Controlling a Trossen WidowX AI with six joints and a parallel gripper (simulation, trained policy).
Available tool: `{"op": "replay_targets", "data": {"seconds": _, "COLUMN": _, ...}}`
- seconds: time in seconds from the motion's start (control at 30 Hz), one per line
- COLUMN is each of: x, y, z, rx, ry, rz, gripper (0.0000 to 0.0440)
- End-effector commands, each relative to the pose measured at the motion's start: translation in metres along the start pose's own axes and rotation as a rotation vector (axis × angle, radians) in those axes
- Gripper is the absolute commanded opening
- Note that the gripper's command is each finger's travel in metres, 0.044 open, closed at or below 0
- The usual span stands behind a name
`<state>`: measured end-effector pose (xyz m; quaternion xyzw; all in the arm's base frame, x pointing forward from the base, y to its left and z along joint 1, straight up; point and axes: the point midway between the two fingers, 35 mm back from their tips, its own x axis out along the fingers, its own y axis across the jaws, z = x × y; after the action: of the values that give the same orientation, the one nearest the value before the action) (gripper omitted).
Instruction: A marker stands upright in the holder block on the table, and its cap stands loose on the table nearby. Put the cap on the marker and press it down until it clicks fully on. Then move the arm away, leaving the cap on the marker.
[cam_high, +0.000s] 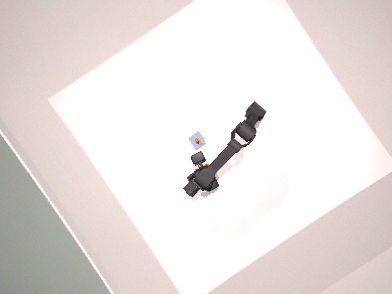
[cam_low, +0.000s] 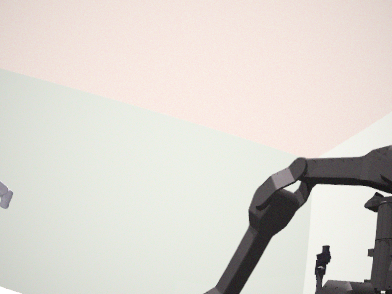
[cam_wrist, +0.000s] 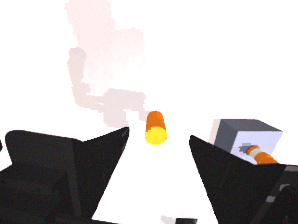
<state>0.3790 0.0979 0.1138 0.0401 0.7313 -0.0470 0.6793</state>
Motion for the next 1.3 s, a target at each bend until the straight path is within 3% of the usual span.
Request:
{"op": "replay_targets", "data": {"seconds": 0.0, "x": 0.009, "y": 0.003, "z": -0.004, "rx": -0.024, "ry": 0.026, "rz": 0.004, "gripper": 0.0313}}
{"op": "replay_targets", "data": {"seconds": 0.47, "x": 0.046, "y": 0.007, "z": -0.01, "rx": -0.105, "ry": 0.07, "rz": -0.006, "gripper": 0.0283}}
{"op": "replay_targets", "data": {"seconds": 0.7, "x": 0.053, "y": 0.006, "z": -0.011, "rx": -0.14, "ry": 0.063, "rz": -0.024, "gripper": 0.0213}}
{"op": "replay_targets", "data": {"seconds": 0.9, "x": 0.04, "y": 0.005, "z": -0.012, "rx": -0.157, "ry": 0.033, "rz": -0.026, "gripper": 0.0057}}
{"op": "replay_targets", "data": {"seconds": 1.27, "x": -0.001, "y": -0.006, "z": -0.005, "rx": -0.154, "ry": -0.043, "rz": -0.016, "gripper": 0.0047}}
